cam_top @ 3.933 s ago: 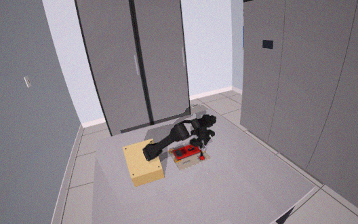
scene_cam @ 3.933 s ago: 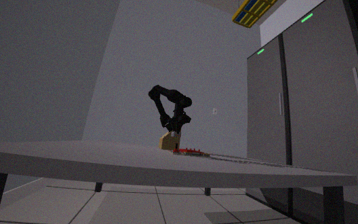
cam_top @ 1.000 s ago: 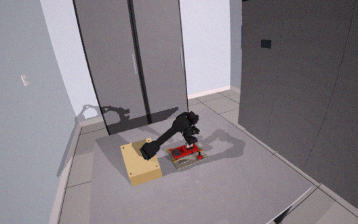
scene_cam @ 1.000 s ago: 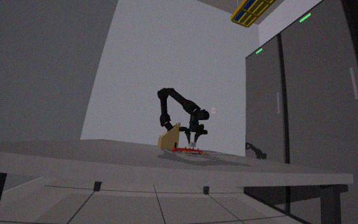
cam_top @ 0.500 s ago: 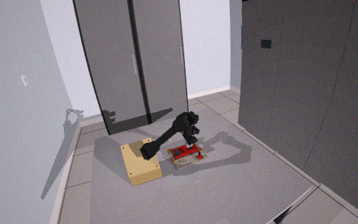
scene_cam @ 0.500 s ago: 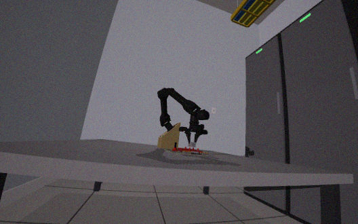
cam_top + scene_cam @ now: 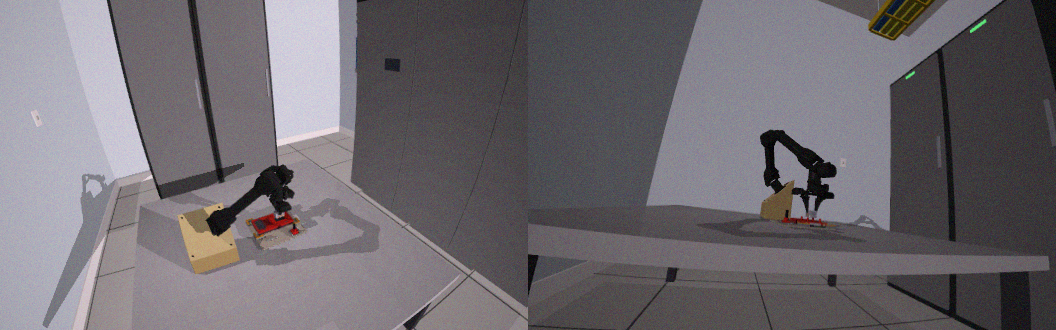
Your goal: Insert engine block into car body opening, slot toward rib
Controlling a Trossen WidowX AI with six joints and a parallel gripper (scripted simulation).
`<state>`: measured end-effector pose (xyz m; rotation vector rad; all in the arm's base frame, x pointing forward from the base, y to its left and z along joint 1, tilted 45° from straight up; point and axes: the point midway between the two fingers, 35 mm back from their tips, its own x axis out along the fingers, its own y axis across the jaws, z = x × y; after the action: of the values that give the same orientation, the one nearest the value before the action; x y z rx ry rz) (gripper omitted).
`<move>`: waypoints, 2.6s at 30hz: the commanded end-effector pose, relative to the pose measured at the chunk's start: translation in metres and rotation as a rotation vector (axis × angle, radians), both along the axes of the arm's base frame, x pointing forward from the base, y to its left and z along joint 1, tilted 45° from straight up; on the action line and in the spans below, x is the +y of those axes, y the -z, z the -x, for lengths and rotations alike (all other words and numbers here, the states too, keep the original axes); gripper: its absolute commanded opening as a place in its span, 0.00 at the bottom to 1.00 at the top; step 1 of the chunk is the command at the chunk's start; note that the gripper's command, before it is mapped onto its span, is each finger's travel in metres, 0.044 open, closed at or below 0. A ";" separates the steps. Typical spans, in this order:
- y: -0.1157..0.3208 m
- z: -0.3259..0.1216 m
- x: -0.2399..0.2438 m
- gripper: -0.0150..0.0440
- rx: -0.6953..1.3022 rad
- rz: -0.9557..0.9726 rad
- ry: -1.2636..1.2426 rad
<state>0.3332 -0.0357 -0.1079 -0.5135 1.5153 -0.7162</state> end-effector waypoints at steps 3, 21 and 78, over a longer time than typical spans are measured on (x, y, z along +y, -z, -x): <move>0.001 0.000 -0.001 0.52 0.007 -0.001 -0.009; 0.005 0.001 -0.005 0.52 0.005 -0.001 -0.007; 0.014 0.002 -0.014 1.00 0.004 -0.002 -0.002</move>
<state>0.3309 -0.0494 -0.1222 -0.5144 1.5193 -0.7117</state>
